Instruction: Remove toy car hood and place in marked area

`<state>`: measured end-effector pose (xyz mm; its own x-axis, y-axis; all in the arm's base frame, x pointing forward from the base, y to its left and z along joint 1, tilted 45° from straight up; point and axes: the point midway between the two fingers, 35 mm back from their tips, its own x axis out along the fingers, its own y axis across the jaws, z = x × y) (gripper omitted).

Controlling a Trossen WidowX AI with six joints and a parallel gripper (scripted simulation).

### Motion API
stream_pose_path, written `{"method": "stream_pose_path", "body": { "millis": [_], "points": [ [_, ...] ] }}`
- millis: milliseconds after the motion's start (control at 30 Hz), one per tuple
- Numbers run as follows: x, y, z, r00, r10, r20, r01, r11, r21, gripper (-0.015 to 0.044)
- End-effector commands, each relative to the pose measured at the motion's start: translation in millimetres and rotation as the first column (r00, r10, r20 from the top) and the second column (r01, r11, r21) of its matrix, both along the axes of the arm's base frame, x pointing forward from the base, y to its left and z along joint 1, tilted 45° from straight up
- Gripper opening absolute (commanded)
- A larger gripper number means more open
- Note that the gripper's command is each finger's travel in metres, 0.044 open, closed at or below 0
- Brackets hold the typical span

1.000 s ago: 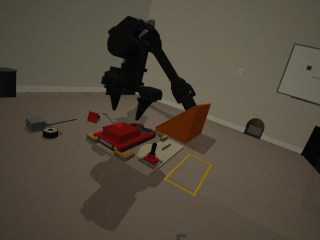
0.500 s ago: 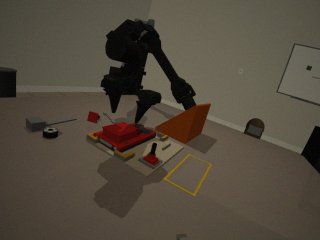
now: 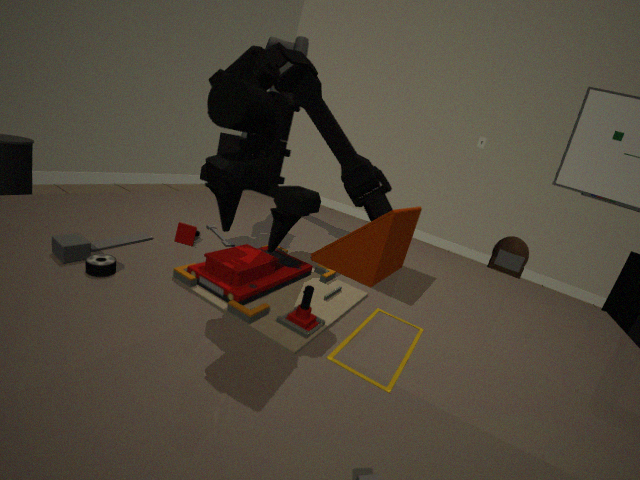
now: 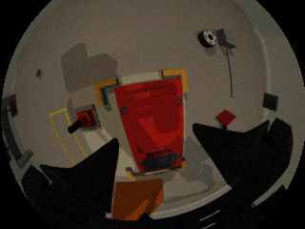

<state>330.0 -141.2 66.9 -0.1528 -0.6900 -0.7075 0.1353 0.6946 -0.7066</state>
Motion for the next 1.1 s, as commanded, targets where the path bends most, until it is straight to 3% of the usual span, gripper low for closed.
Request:
{"method": "stream_pose_path", "body": {
  "millis": [0, 1067],
  "points": [
    [-1.5, -2.9, -2.3, 1.0, 0.001, -0.006, -0.001, 1.0, -0.002, 0.044],
    [-5.3, -17.6, -14.3, 1.0, 0.001, -0.007, -0.001, 1.0, -0.004, 0.044]
  ]
}}
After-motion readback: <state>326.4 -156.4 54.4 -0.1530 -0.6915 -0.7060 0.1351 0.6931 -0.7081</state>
